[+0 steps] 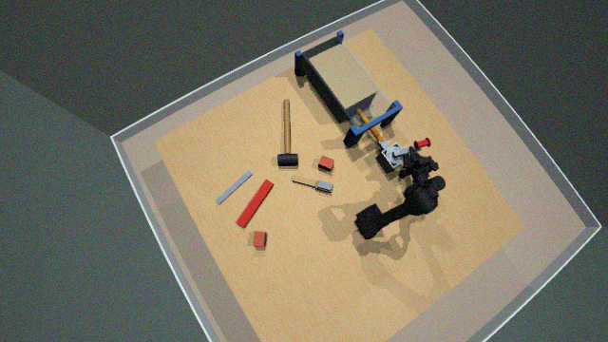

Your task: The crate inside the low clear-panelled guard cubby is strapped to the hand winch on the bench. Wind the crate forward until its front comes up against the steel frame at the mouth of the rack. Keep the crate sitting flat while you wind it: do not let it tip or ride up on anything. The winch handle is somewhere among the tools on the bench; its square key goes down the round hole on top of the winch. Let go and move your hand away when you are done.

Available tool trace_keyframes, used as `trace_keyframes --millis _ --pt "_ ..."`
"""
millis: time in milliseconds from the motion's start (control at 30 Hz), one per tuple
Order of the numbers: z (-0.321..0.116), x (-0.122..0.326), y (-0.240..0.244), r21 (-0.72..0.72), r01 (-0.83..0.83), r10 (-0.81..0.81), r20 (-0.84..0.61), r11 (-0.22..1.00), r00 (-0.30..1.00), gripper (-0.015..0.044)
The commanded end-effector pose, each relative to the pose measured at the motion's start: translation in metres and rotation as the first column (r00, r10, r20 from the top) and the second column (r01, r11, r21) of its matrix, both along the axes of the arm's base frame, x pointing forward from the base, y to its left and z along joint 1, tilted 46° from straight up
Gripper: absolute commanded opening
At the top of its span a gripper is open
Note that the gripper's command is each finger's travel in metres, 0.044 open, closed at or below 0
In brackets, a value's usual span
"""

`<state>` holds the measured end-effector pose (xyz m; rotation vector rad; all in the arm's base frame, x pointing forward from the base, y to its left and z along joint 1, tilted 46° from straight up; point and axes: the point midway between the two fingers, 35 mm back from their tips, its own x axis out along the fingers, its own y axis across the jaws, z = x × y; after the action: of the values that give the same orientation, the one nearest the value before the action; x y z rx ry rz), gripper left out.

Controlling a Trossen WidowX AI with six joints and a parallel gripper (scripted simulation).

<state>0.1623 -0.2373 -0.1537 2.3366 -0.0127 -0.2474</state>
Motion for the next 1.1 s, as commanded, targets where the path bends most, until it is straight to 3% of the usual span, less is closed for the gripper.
trace_keyframes --millis 0,400,867,1067 --pt "0.002 0.0 0.0 0.002 -0.005 0.005 0.008 1.0 1.0 0.024" --pt "-0.003 -0.003 -0.001 -0.001 0.006 -0.006 -0.008 1.0 1.0 0.024" --pt "-0.037 -0.069 0.001 0.012 0.032 -0.03 -0.128 0.999 0.991 0.024" --pt "-0.028 -0.098 -0.009 -0.163 0.003 -0.028 -0.147 0.987 0.989 0.024"
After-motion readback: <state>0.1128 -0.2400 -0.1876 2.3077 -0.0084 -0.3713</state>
